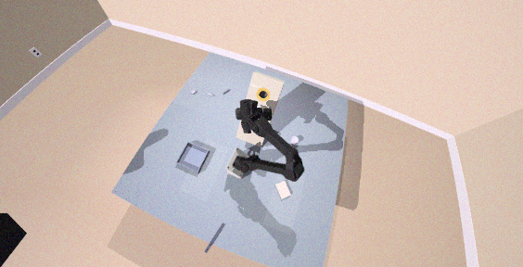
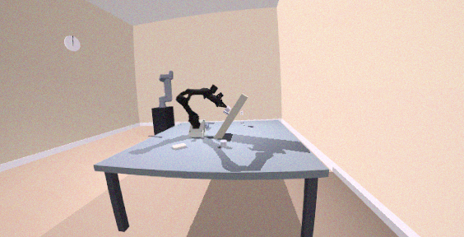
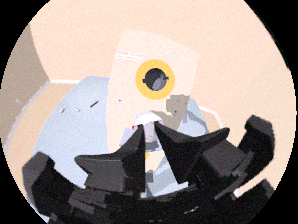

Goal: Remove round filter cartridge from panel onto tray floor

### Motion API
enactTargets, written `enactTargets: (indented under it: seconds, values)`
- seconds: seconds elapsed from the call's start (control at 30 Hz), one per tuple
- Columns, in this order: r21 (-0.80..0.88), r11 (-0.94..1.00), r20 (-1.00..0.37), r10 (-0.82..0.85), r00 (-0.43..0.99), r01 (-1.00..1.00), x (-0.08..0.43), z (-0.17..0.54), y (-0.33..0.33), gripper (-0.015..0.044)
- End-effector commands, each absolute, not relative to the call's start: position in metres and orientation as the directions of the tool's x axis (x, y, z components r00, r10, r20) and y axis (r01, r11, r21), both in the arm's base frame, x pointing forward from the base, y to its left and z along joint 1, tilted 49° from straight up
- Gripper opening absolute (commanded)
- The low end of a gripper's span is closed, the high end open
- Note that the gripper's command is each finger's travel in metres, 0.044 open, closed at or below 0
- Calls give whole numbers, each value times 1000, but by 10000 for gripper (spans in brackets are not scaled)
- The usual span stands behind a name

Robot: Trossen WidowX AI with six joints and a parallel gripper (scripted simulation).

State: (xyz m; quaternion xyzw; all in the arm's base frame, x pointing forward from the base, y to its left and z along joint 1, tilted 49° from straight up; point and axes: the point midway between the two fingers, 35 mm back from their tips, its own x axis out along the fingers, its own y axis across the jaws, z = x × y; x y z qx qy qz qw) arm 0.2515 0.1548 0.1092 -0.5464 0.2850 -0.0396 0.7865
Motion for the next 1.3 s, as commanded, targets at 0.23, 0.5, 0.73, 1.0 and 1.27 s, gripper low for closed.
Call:
enactTargets:
  seconds: [0.23,0.5,0.73,1.0,1.27]
  values:
    - [-881,409,-397,-371,840,-236,252,111,155,88]
    - [-881,410,-397,-371,840,-235,282,152,203,88]
    - [-881,410,-397,-371,840,-235,283,153,204,88]
    - [-879,414,-401,-369,838,-238,282,183,241,272]
    - [-866,440,-421,-386,821,-237,277,195,254,377]
